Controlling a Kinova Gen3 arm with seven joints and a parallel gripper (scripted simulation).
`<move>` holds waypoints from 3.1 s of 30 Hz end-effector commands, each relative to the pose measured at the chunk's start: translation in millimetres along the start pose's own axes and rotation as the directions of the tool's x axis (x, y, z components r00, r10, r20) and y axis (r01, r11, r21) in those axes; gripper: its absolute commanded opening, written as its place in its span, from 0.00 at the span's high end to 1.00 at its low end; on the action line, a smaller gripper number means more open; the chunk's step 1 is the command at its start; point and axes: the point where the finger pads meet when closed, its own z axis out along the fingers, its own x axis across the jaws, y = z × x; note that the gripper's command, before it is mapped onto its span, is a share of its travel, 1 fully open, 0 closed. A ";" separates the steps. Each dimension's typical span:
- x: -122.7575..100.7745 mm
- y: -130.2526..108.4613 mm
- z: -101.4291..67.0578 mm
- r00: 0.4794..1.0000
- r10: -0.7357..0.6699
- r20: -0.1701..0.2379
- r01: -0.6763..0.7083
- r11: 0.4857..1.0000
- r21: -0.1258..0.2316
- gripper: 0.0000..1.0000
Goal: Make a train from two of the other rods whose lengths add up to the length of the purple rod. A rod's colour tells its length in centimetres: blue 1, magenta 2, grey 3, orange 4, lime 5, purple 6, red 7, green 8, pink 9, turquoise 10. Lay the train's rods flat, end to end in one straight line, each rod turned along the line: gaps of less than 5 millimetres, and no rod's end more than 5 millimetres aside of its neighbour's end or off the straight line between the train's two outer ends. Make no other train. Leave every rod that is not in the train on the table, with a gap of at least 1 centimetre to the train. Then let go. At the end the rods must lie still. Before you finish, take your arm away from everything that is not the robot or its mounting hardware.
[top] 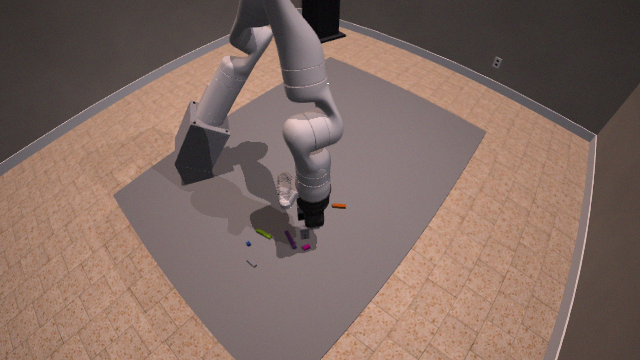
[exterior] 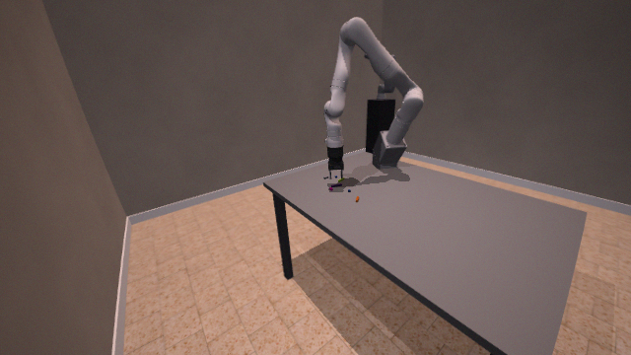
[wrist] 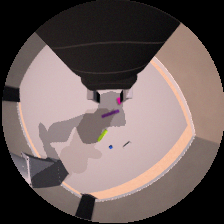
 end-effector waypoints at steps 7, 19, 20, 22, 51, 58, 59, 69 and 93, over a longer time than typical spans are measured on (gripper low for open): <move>-18.8 1.5 -3.7 0.978 -0.210 0.022 0.210 0.978 -0.006 0.00; -27.1 3.6 -5.3 0.948 -0.315 0.033 0.315 0.949 -0.003 0.00; -27.4 3.6 -5.4 0.947 -0.318 0.034 0.318 0.948 -0.003 0.00; -27.6 3.7 -5.4 0.946 -0.321 0.034 0.322 0.947 -0.003 0.00; -27.7 3.7 -5.5 0.946 -0.322 0.034 0.322 0.947 -0.003 0.46; -27.7 3.7 -5.5 0.946 -0.322 0.034 0.322 0.947 -0.003 0.46; -27.7 3.7 -5.5 0.946 -0.322 0.034 0.322 0.947 -0.003 0.46; -27.7 3.7 -4.4 0.946 -0.322 0.034 0.322 0.947 -0.002 0.46; -28.2 2.9 19.9 0.946 -0.322 0.032 0.322 0.947 -0.001 0.46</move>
